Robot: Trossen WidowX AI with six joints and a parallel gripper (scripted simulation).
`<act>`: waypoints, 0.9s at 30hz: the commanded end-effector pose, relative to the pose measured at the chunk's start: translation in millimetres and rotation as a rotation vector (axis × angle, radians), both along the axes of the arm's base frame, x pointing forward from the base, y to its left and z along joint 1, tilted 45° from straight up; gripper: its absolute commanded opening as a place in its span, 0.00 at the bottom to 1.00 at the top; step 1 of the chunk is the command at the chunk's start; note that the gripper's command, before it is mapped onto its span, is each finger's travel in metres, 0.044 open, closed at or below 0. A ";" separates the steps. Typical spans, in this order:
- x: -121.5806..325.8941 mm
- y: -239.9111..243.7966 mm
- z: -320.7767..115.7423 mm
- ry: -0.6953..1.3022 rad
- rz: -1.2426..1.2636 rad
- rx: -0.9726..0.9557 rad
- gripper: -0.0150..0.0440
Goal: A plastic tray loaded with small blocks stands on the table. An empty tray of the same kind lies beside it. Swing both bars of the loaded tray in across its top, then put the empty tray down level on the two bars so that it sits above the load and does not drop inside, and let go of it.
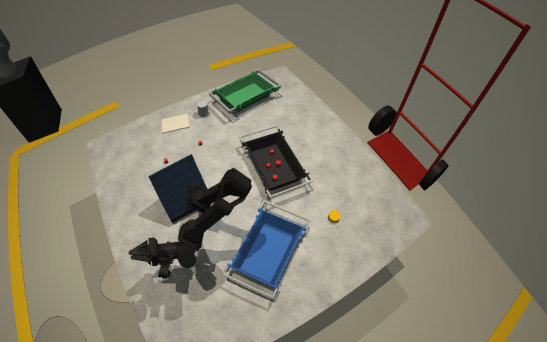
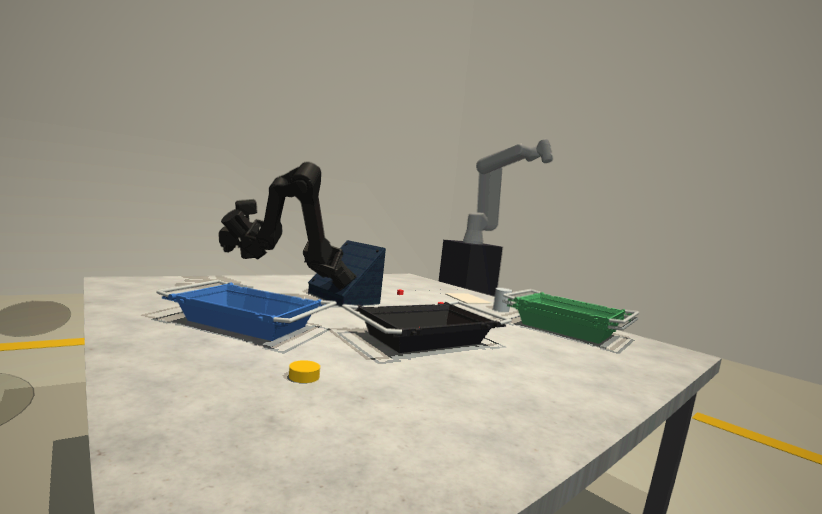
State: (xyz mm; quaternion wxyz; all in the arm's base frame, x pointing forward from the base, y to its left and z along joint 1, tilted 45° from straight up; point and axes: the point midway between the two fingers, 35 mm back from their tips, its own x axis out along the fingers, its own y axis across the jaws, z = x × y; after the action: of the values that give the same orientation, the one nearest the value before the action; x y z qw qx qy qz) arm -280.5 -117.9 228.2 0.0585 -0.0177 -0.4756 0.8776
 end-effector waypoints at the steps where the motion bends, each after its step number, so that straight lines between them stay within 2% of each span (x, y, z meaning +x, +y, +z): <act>1: 0.0 0.0 0.0 0.000 0.000 0.000 0.89; 12: -1.1 -4.8 4.6 0.012 0.026 -0.058 0.40; 19: 10.6 -58.0 33.0 0.034 0.229 -0.143 0.40; 27: 50.4 -131.8 76.4 0.047 0.531 -0.223 0.40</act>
State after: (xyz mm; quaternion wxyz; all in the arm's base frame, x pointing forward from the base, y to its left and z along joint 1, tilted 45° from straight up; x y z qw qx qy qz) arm -249.7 -219.0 285.3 -0.1081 0.0906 -0.3869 0.9112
